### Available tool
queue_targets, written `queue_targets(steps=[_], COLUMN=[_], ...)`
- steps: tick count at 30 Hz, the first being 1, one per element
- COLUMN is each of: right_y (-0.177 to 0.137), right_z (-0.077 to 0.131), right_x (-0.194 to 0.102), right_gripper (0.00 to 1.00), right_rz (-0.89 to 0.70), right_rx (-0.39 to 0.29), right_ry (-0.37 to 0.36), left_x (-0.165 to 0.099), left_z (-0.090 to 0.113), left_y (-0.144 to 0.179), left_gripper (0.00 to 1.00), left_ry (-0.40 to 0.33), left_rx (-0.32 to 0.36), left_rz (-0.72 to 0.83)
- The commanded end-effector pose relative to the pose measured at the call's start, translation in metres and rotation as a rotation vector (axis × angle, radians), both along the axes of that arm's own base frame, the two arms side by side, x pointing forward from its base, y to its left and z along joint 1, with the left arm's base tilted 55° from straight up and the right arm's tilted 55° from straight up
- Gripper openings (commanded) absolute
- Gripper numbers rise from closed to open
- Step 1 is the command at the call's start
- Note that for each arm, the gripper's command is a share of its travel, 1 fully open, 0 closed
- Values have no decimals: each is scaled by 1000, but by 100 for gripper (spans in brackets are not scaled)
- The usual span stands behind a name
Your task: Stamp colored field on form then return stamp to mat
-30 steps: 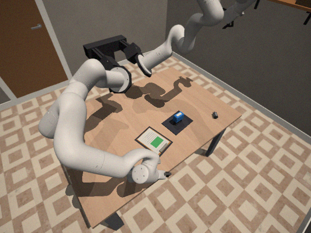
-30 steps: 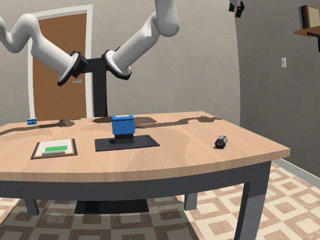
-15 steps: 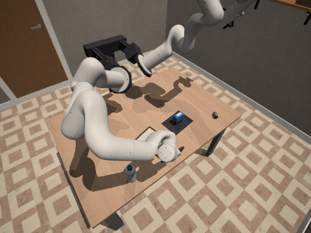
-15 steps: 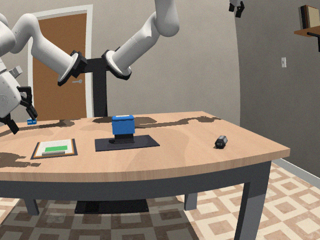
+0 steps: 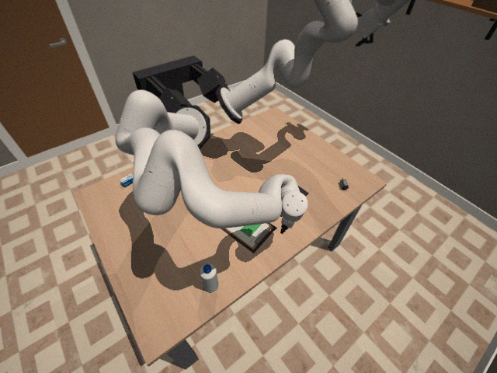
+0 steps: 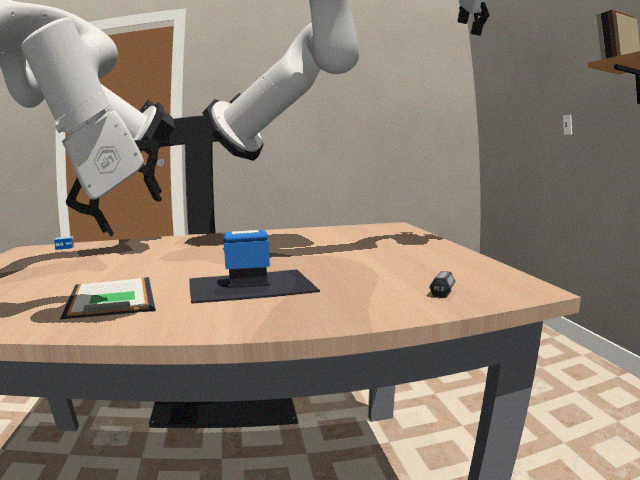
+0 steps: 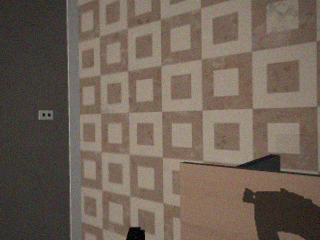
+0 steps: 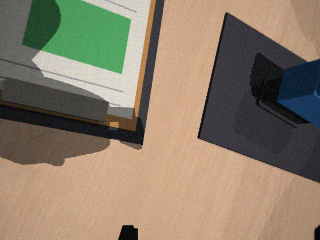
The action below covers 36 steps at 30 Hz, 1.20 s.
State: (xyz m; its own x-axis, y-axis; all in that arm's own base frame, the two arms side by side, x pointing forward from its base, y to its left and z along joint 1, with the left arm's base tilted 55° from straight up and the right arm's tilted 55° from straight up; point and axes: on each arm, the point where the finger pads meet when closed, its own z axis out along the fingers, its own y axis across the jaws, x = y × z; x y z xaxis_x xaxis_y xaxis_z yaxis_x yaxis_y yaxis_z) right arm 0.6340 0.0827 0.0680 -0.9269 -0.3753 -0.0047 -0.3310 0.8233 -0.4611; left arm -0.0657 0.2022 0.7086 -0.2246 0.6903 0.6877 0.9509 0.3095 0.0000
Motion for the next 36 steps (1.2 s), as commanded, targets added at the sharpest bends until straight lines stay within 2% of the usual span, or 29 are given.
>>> queue_targets(steps=[1, 7, 12, 14, 16, 24, 29, 36], right_y=[26, 61, 67, 67, 70, 76, 79, 80], right_z=[-28, -69, -111, -111, -132, -182, -201, -208], right_x=[-19, -54, -80, -80, -93, -125, -137, -142], right_gripper=[100, 100, 100, 100, 100, 100, 100, 100], right_rz=[118, 324, 483, 483, 571, 804, 898, 934], right_rx=[-60, -171, -314, -314, -392, -594, -674, -704], right_ry=[77, 199, 285, 285, 326, 415, 442, 451], left_x=[0, 0, 0, 0, 0, 0, 0, 0], left_z=[1, 1, 1, 1, 1, 1, 1, 1], left_y=[0, 0, 0, 0, 0, 0, 0, 0], left_gripper=[100, 100, 100, 100, 100, 100, 100, 100], left_ry=[0, 0, 0, 0, 0, 0, 0, 0], left_rx=[2, 2, 2, 2, 2, 2, 2, 2], left_rz=[0, 0, 0, 0, 0, 0, 0, 0])
